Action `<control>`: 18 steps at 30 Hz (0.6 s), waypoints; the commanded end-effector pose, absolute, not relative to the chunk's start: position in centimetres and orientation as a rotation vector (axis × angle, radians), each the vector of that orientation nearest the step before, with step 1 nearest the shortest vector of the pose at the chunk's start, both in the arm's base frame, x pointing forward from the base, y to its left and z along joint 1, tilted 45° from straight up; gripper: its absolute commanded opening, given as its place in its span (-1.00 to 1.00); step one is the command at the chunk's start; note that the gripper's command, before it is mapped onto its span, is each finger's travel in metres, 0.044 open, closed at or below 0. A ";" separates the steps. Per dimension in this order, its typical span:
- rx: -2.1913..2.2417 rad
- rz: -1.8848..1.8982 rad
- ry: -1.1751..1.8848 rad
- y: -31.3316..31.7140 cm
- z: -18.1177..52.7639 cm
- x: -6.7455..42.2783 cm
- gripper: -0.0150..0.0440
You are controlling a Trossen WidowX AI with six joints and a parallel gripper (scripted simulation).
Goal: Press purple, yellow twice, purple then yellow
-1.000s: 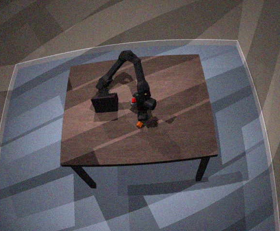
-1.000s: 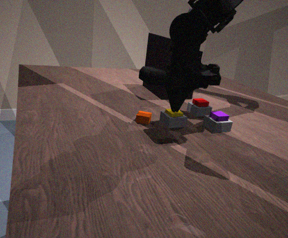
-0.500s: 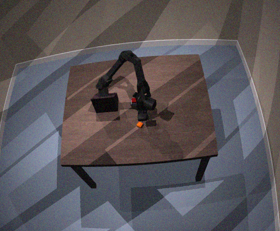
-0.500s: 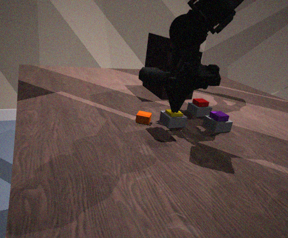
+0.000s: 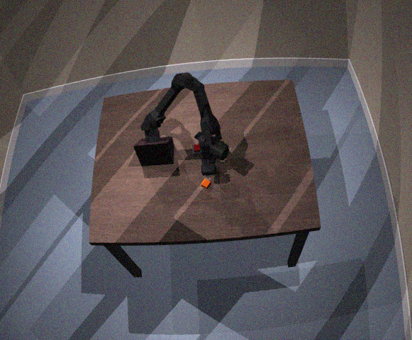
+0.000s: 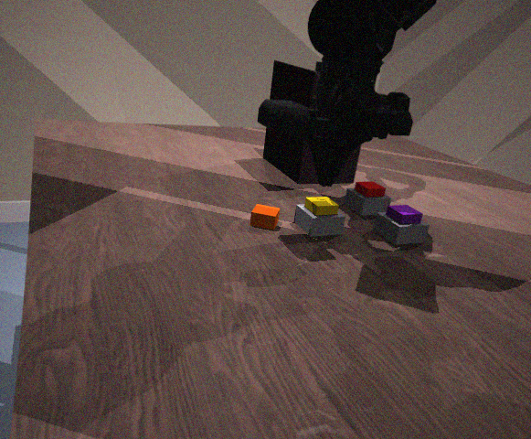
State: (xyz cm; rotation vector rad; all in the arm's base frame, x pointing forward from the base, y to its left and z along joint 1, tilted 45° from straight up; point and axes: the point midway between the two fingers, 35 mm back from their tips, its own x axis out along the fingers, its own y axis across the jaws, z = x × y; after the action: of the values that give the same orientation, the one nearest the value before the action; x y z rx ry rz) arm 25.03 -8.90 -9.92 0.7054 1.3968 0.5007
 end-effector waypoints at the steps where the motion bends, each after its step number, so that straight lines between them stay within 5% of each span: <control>1: 0.704 0.501 1.400 -8.5 -10.3 25.1 -0.42; 18: 0.705 0.502 1.400 -6.7 -12.1 25.3 -0.42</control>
State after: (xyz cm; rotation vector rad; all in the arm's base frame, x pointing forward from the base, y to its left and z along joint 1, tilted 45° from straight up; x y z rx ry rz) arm 25.46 -7.13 -11.72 0.6911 1.3956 0.5013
